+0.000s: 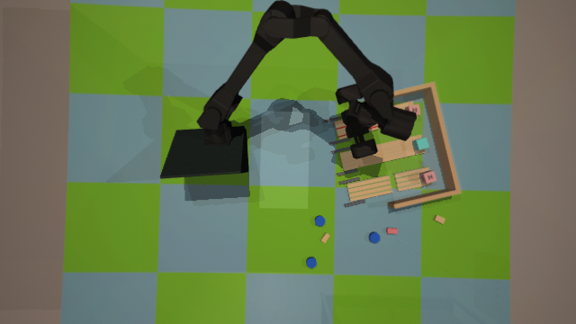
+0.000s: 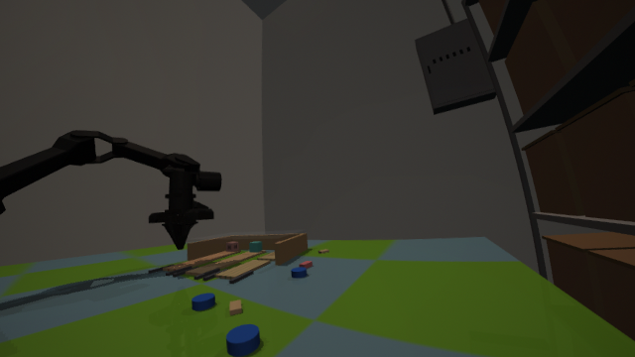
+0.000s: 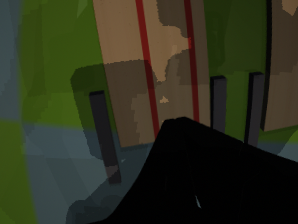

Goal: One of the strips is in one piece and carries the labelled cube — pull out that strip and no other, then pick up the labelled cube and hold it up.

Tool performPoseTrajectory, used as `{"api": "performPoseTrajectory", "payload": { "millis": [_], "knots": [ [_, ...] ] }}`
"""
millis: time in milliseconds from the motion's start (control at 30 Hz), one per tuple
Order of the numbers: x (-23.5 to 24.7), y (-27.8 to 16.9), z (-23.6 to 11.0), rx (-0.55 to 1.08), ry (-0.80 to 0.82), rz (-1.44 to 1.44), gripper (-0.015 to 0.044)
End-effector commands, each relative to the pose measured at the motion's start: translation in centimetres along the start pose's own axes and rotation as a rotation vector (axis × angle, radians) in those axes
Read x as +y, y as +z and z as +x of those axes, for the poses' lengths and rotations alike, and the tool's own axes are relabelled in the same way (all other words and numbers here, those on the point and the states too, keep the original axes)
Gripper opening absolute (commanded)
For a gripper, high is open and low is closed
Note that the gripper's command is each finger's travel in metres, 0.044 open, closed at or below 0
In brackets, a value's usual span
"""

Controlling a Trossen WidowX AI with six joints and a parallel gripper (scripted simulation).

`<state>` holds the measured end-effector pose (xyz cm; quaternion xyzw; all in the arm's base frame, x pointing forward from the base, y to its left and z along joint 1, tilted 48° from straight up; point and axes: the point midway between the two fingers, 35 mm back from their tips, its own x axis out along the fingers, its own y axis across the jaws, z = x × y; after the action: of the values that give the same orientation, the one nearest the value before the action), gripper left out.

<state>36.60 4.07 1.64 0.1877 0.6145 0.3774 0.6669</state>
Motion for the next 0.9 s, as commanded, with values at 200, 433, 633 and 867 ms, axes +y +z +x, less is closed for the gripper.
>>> {"api": "performPoseTrajectory", "payload": {
  "millis": [200, 433, 633, 867],
  "knots": [
    [0.0, -0.1, 1.7, 0.0, 0.006, 0.006, 0.0],
    [0.0, -0.2, 2.8, 0.0, 0.008, 0.006, 0.0],
    [-0.1, -0.3, 3.8, 0.0, 0.009, 0.006, 0.0],
    [-0.1, -0.3, 4.2, 0.0, 0.01, 0.006, 0.0]
  ]
}}
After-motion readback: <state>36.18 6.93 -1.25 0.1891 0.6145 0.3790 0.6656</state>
